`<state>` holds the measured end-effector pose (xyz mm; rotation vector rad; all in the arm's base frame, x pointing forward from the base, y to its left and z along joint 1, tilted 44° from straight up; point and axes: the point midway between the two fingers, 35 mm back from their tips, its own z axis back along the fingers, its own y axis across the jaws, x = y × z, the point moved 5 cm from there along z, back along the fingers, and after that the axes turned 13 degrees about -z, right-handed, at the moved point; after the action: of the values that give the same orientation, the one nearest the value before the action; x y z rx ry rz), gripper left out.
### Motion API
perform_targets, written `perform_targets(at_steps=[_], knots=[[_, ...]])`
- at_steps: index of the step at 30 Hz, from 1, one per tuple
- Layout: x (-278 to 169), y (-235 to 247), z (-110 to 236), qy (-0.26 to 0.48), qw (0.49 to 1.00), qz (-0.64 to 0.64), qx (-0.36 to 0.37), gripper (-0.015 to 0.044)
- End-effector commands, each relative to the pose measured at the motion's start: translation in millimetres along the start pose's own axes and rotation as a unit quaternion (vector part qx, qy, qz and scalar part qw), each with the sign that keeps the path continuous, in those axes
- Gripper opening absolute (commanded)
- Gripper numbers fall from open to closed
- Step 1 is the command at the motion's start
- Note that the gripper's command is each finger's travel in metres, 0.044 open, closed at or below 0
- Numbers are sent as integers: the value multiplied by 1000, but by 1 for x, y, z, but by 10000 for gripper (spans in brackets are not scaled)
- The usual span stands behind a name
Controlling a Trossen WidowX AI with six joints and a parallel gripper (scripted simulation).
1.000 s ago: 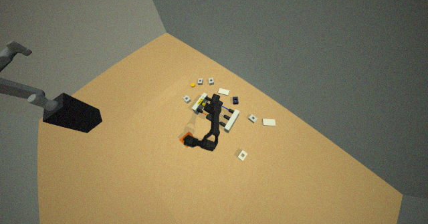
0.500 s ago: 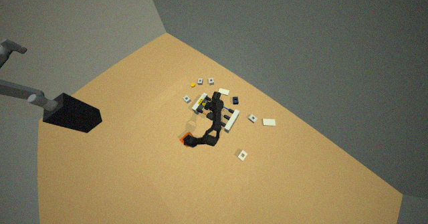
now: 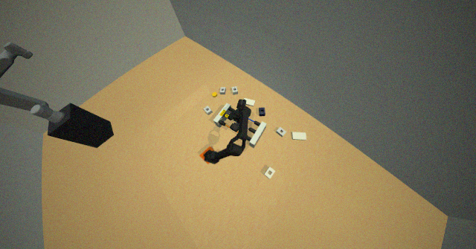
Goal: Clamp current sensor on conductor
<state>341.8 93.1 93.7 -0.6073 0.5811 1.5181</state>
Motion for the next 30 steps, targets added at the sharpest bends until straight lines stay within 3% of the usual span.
perform_targets(at_steps=[1, 2, 12, 30], knots=[[-1, 0, -4, 0, 1000, -2, 2, 0], [-1, 0, -6, 0, 1000, -2, 1, 0], [0, 0, 0, 0, 1000, 0, 0, 256], [0, 0, 0, 0, 1000, 0, 0, 256]])
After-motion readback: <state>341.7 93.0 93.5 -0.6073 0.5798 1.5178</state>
